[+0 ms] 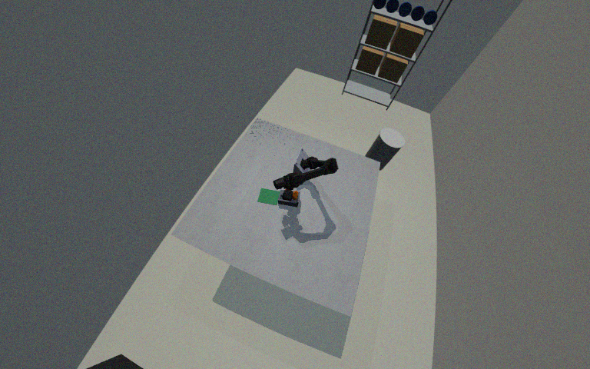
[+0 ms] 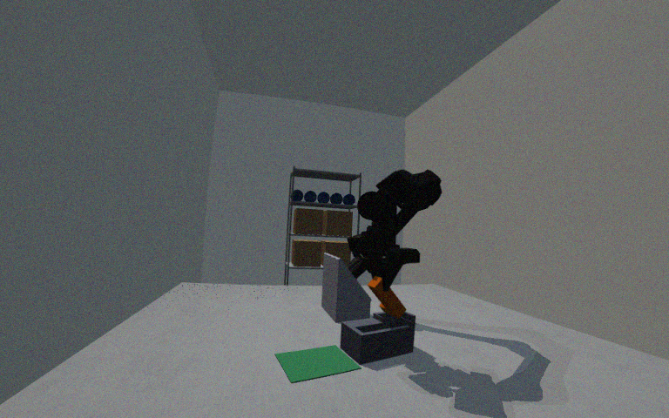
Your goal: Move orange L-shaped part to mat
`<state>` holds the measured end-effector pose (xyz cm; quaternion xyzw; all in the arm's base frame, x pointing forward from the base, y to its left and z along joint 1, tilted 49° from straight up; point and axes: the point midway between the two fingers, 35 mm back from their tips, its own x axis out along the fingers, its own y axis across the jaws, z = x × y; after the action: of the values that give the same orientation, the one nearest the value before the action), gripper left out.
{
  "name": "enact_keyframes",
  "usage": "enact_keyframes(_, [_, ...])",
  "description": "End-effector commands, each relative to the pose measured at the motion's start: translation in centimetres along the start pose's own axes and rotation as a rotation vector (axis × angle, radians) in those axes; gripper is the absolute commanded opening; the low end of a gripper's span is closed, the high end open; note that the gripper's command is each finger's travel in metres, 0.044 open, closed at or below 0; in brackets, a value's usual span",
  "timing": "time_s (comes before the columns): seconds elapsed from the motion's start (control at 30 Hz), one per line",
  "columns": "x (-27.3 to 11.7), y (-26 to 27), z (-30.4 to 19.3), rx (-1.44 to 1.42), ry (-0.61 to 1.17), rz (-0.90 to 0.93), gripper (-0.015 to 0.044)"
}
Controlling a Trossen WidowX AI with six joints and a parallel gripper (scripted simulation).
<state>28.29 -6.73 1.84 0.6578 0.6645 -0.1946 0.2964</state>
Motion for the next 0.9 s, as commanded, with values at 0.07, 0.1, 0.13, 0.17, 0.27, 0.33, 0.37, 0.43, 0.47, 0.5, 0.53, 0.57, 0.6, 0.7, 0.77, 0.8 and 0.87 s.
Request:
enact_keyframes(0.07, [-0.7, 0.2, 0.1, -0.008, -0.011, 0.003, 0.0])
enact_keyframes(0.1, [-0.7, 0.2, 0.1, -0.008, -0.011, 0.003, 0.0])
enact_keyframes(0.13, [-0.8, 0.2, 0.1, -0.008, -0.011, 0.003, 0.0])
enact_keyframes(0.17, [-0.9, 0.2, 0.1, -0.008, -0.011, 0.003, 0.0])
enact_keyframes(0.27, [-1.0, 0.1, 0.4, -0.008, -0.011, 0.003, 0.0])
enact_keyframes(0.33, [-0.9, 0.1, 0.9, -0.008, -0.012, 0.003, 0.0])
enact_keyframes(0.37, [-0.8, 0.1, 1.2, -0.009, -0.012, 0.003, 0.0])
enact_keyframes(0.43, [-0.7, 0.0, 1.9, -0.009, -0.012, 0.003, 0.0])
enact_keyframes(0.47, [-0.7, -0.1, 2.3, -0.009, -0.012, 0.003, 0.0])
enact_keyframes(0.5, [-0.7, -0.1, 2.8, -0.009, -0.013, 0.003, 0.0])
enact_keyframes(0.53, [-0.6, -0.1, 3.2, -0.009, -0.013, 0.003, 0.0])
enact_keyframes(0.57, [-0.6, -0.2, 3.6, -0.009, -0.013, 0.003, 0.0])
enact_keyframes(0.6, [-0.6, -0.2, 4.0, -0.009, -0.013, 0.003, 0.0])
enact_keyframes(0.7, [-0.6, -0.3, 5.2, -0.009, -0.014, 0.003, 0.0])
enact_keyframes(0.77, [-0.6, -0.4, 6.0, -0.009, -0.014, 0.003, 0.0])
enact_keyframes(0.8, [-0.6, -0.5, 6.4, -0.01, -0.014, 0.003, 0.0])
enact_keyframes(0.87, [-0.6, -0.6, 7.2, -0.01, -0.015, 0.003, 0.0])
